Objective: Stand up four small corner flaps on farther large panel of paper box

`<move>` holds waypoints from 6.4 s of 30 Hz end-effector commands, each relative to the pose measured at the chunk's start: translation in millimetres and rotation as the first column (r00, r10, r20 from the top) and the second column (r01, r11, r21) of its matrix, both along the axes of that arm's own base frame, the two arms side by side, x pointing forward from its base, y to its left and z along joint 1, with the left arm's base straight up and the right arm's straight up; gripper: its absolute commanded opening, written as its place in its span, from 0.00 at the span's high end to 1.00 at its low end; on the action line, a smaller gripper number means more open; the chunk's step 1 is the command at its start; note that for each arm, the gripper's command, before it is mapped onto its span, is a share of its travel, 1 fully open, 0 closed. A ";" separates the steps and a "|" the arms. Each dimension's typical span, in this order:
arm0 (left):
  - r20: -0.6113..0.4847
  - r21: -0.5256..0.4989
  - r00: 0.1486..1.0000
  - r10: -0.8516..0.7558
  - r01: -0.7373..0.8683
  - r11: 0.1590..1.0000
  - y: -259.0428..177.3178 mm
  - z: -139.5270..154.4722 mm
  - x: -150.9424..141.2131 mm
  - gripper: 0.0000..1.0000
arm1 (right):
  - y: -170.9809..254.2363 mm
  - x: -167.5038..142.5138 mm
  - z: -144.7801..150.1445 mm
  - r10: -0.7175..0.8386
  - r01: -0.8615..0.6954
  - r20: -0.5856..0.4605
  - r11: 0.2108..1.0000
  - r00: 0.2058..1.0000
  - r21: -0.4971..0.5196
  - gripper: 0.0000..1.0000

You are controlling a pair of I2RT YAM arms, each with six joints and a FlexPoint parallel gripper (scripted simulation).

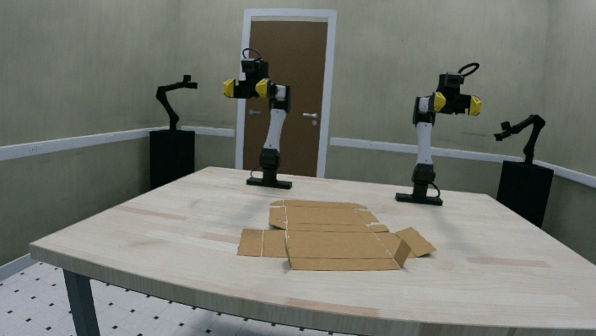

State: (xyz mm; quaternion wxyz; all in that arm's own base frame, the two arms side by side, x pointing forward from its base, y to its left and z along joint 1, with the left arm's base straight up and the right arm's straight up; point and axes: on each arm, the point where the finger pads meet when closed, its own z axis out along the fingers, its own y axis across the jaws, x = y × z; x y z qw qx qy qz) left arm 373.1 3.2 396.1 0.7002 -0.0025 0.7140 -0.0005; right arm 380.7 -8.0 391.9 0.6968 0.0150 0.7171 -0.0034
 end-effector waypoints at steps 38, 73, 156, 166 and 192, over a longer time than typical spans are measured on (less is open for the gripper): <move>-0.671 -0.105 0.741 0.034 -0.140 0.985 -78.7 -133.1 9.3 0.23 | 70.9 40.1 -134.7 0.165 -0.194 -0.669 0.981 0.725 0.031 0.23; -0.952 -0.106 0.306 -0.023 -0.258 0.960 -197.4 -350.6 21.4 0.23 | 153.2 100.2 -299.3 0.204 -0.260 -0.924 0.958 0.322 0.121 0.23; -0.938 -0.140 0.343 -0.045 -0.257 0.956 -203.9 -368.2 25.7 0.23 | 164.4 96.7 -367.2 0.198 -0.268 -0.939 0.956 0.283 0.121 0.23; -0.948 -0.120 0.318 -0.033 -0.258 0.959 -200.1 -381.6 21.2 0.23 | 160.5 84.7 -392.5 0.165 -0.264 -0.958 0.959 0.235 0.101 0.23; -0.951 -0.115 0.309 -0.032 -0.256 0.960 -198.9 -384.9 20.6 0.23 | 157.6 86.7 -399.5 0.070 -0.264 -0.962 0.964 0.263 -0.002 0.23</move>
